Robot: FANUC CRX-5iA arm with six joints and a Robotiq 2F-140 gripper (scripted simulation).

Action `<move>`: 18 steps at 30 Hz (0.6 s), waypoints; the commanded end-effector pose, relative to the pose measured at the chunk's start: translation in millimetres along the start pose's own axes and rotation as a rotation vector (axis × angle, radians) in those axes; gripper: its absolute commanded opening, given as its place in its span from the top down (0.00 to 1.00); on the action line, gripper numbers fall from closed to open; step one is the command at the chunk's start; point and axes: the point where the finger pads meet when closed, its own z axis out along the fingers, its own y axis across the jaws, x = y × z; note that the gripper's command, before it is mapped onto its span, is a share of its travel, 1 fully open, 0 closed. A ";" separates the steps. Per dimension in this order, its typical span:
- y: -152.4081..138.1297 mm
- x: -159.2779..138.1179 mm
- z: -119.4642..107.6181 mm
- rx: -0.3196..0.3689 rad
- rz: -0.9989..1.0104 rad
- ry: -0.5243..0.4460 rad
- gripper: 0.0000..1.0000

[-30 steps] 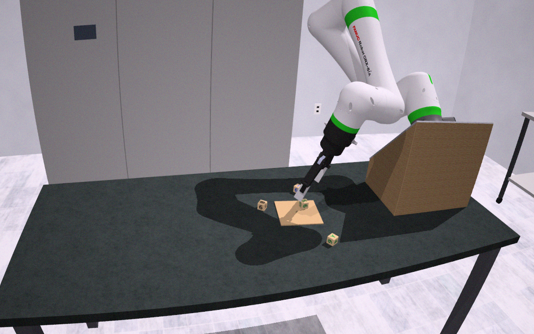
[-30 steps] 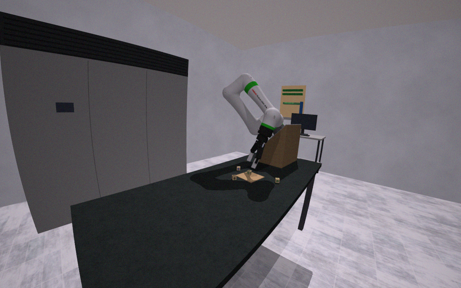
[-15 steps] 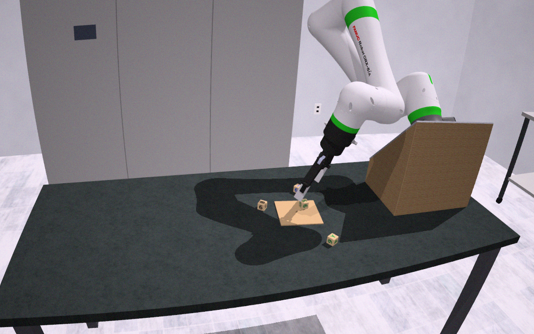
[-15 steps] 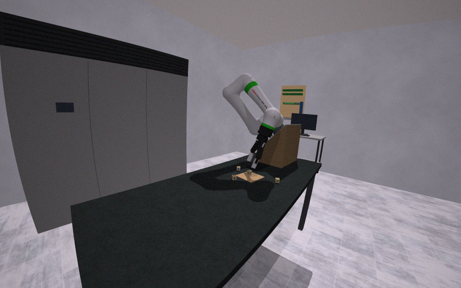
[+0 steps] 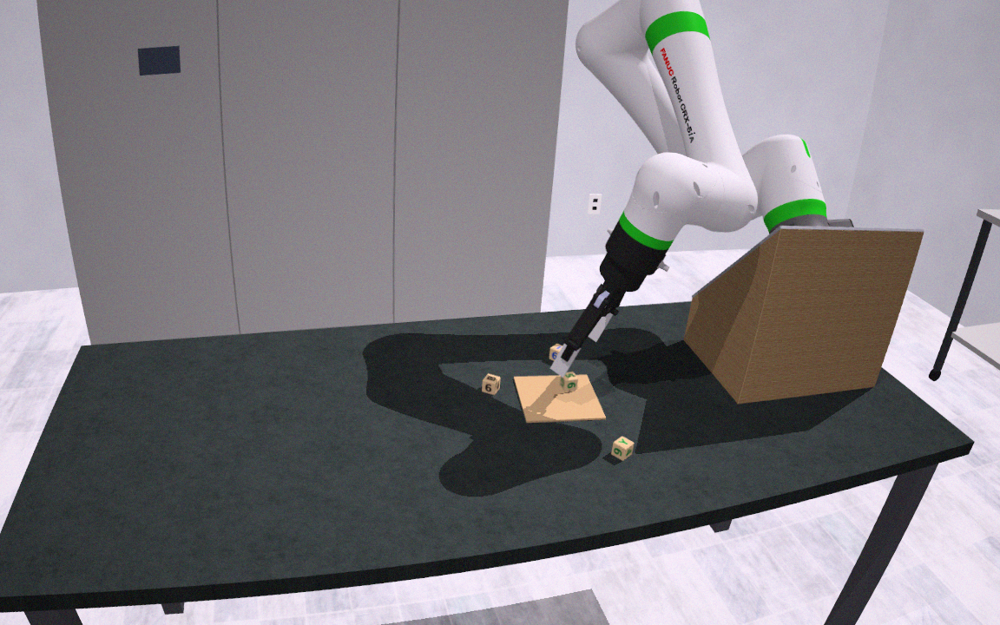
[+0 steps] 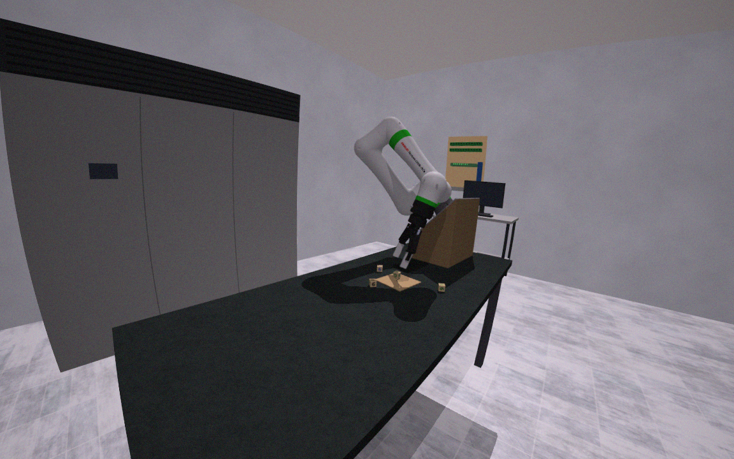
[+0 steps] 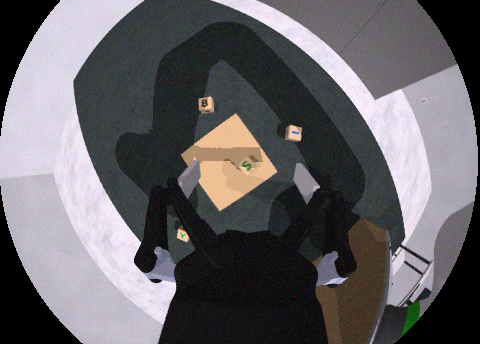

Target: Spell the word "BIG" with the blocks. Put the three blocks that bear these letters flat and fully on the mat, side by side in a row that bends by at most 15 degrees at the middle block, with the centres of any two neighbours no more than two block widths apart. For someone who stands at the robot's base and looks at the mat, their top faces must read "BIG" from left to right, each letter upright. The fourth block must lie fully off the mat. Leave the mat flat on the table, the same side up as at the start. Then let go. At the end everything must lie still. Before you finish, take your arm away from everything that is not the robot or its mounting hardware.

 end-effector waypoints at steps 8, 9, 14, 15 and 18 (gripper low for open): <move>5.8 27.9 0.1 -0.034 0.002 -0.012 0.00; 7.8 35.1 0.1 -0.043 0.002 -0.017 0.00; 26.2 81.4 -1.8 -0.102 0.000 -0.070 0.00; 26.2 81.4 -1.8 -0.102 0.000 -0.070 0.00; 38.3 102.6 -4.1 -0.127 -0.005 -0.111 0.00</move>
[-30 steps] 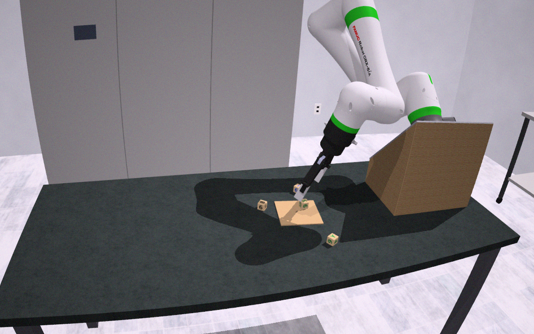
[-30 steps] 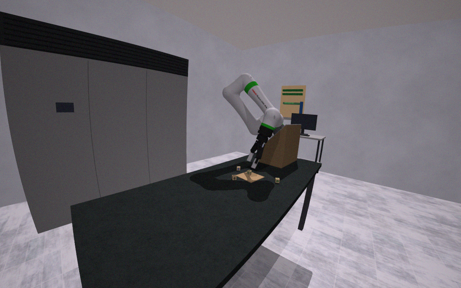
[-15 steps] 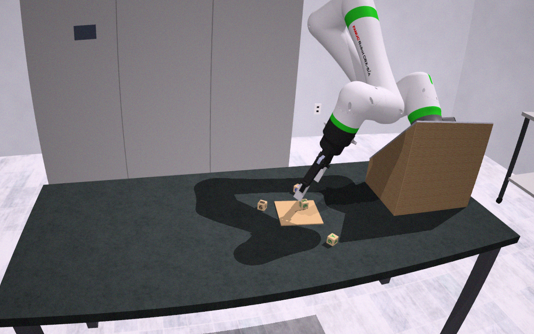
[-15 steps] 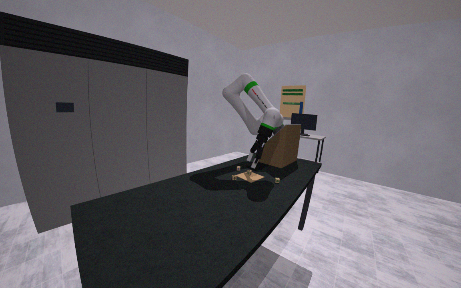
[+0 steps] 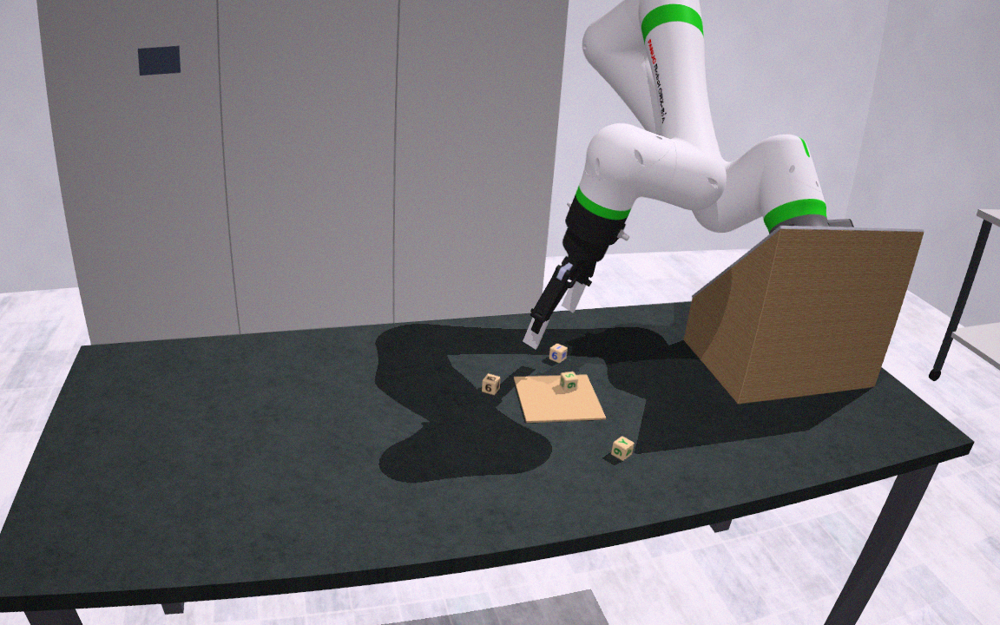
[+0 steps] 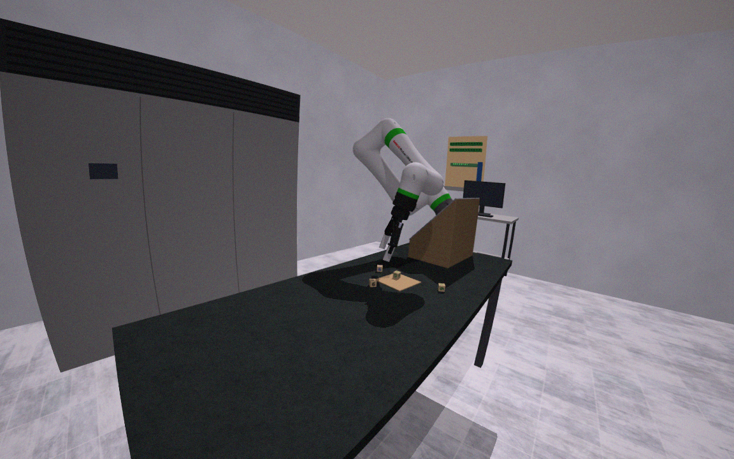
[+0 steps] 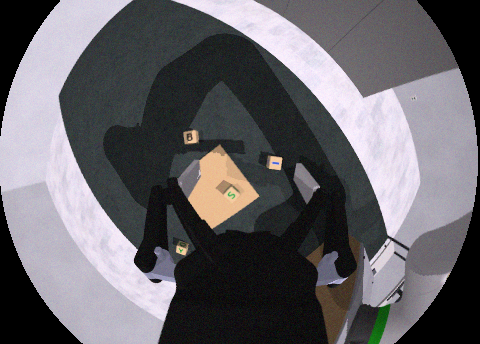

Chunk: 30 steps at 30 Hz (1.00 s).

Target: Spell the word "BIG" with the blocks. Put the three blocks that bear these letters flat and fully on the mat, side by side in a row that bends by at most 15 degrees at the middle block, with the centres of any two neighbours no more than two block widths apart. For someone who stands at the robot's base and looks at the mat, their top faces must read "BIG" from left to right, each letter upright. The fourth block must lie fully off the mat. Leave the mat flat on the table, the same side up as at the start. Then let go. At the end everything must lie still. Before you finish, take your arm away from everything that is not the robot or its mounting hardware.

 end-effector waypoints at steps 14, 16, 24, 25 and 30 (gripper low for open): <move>54.7 81.6 -16.3 -0.074 -0.045 -0.227 0.00; 63.5 89.8 -21.1 -0.066 -0.057 -0.273 0.00; 88.3 111.1 -41.6 0.002 -0.106 -0.421 0.00; 88.3 111.1 -41.6 0.002 -0.106 -0.421 0.00; 102.2 124.1 -61.7 0.092 -0.151 -0.520 0.00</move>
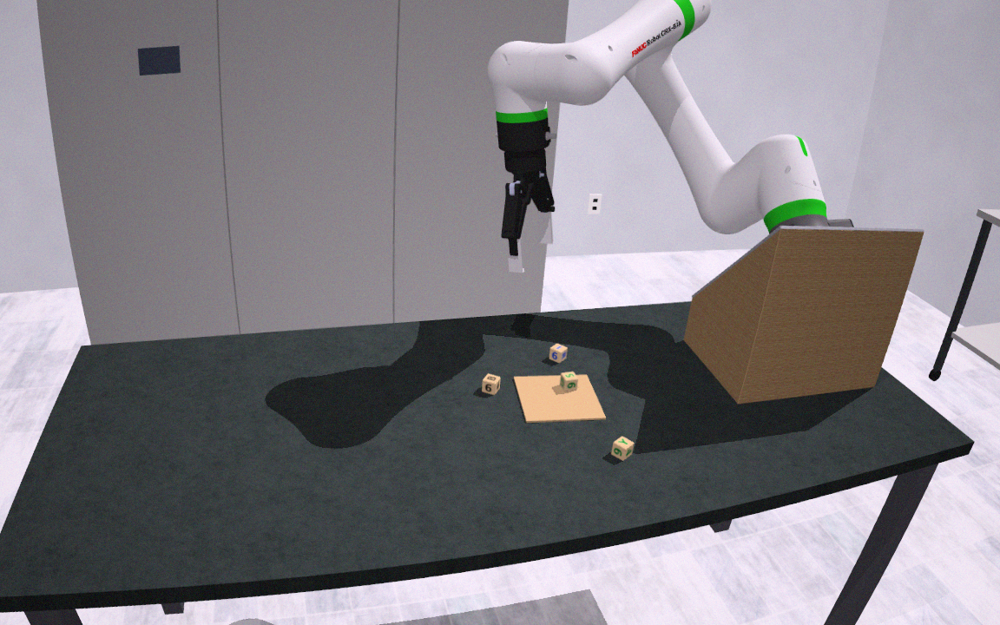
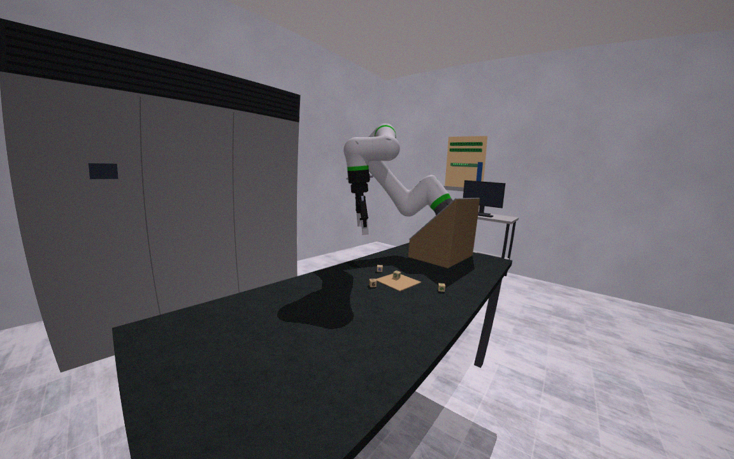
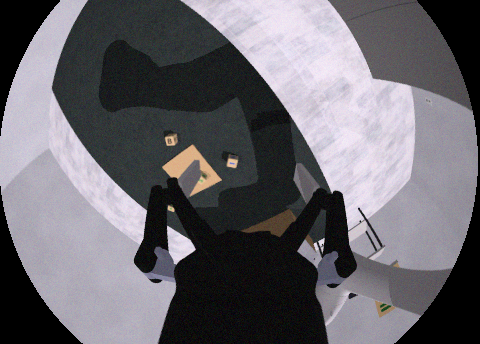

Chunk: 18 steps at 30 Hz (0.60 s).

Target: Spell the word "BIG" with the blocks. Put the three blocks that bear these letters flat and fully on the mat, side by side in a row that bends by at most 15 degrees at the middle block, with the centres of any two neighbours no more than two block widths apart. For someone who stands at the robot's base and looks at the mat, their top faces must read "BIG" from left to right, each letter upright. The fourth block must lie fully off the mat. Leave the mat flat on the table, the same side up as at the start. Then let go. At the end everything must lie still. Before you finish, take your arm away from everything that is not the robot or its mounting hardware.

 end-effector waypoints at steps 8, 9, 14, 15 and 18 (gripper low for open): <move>23.3 2.7 -47.9 0.170 -0.131 -0.170 0.00; 23.3 2.7 -47.9 0.170 -0.131 -0.170 0.00; 31.1 2.9 -77.0 0.288 -0.209 -0.215 0.00; 32.2 3.0 -81.7 0.307 -0.222 -0.219 0.00; 34.5 3.1 -91.9 0.347 -0.249 -0.227 0.00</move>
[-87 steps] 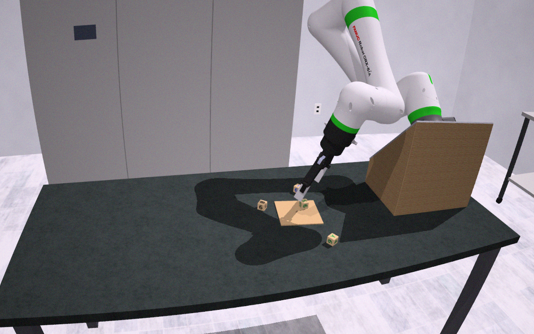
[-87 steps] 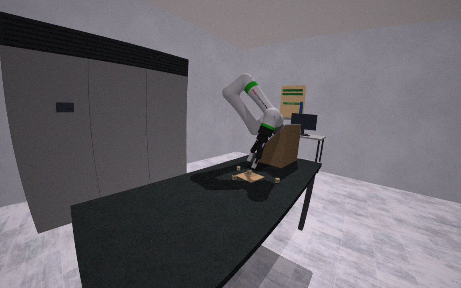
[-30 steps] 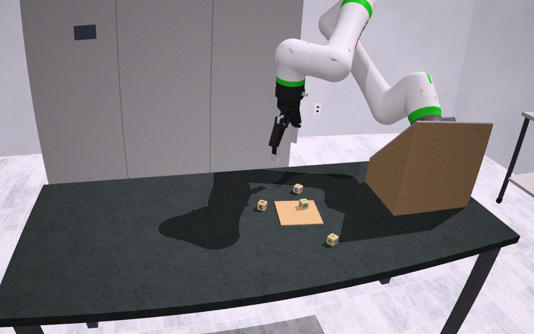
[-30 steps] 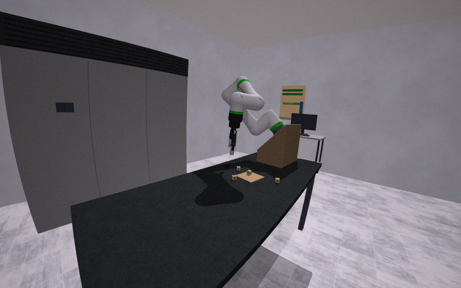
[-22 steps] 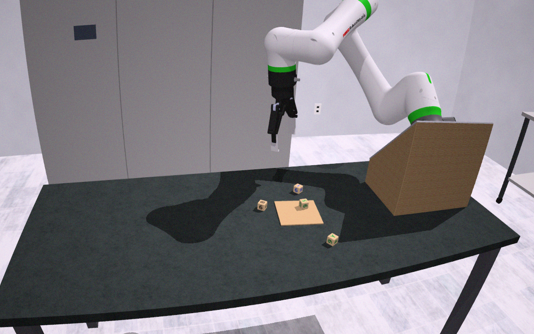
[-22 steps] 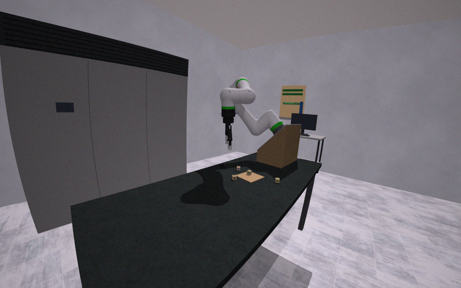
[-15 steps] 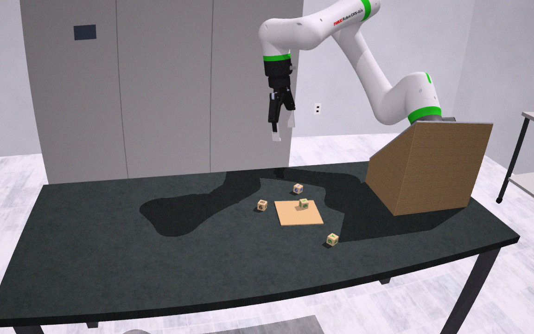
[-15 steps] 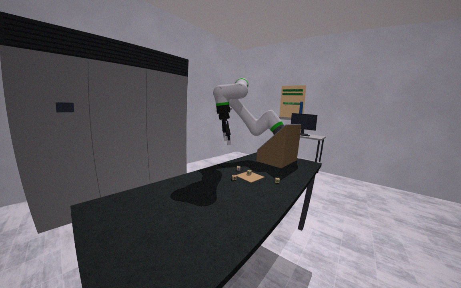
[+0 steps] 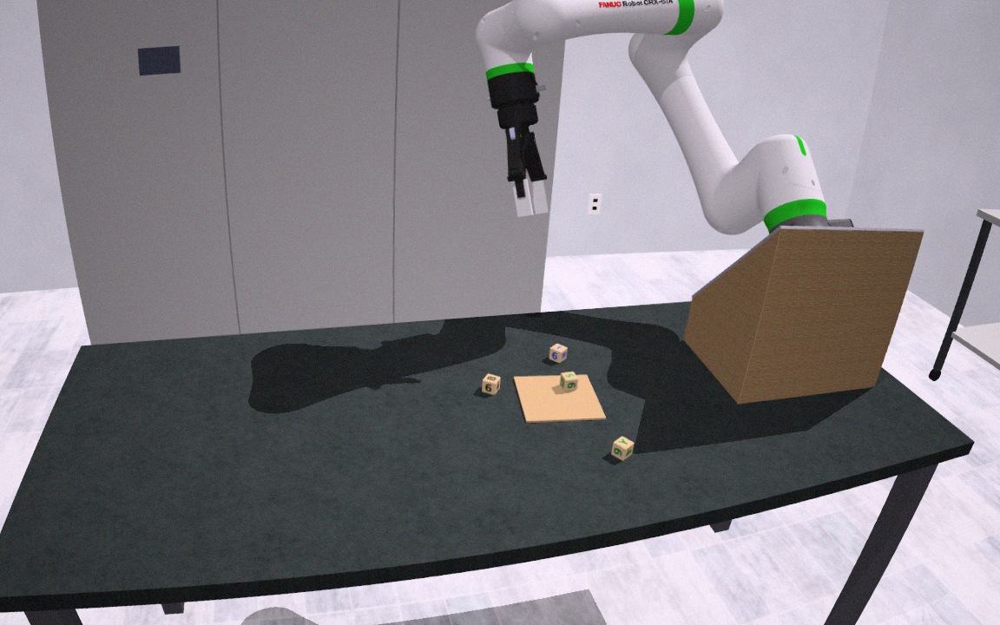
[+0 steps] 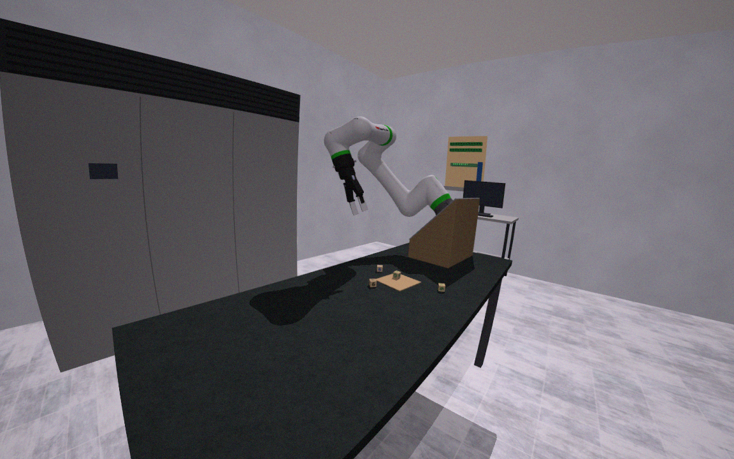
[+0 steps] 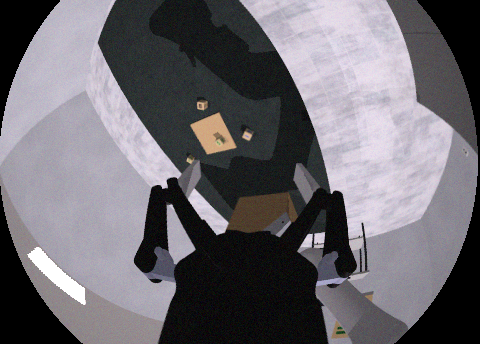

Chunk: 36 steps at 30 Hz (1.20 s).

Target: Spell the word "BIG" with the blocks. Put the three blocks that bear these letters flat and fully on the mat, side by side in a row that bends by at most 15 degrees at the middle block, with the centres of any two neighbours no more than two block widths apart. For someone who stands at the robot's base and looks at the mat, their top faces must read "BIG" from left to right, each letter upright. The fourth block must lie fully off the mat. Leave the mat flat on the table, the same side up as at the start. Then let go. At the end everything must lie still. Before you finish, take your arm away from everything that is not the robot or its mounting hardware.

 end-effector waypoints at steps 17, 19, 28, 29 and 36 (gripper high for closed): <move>-6.6 -20.7 -115.7 0.392 -0.338 -0.005 0.00; -6.6 -21.4 -123.9 0.415 -0.361 0.005 0.00; 1.3 7.9 -59.9 0.201 -0.157 -0.024 0.00; 2.1 10.7 -54.1 0.179 -0.139 -0.023 0.00; 6.2 29.3 -17.9 0.041 -0.023 0.000 0.00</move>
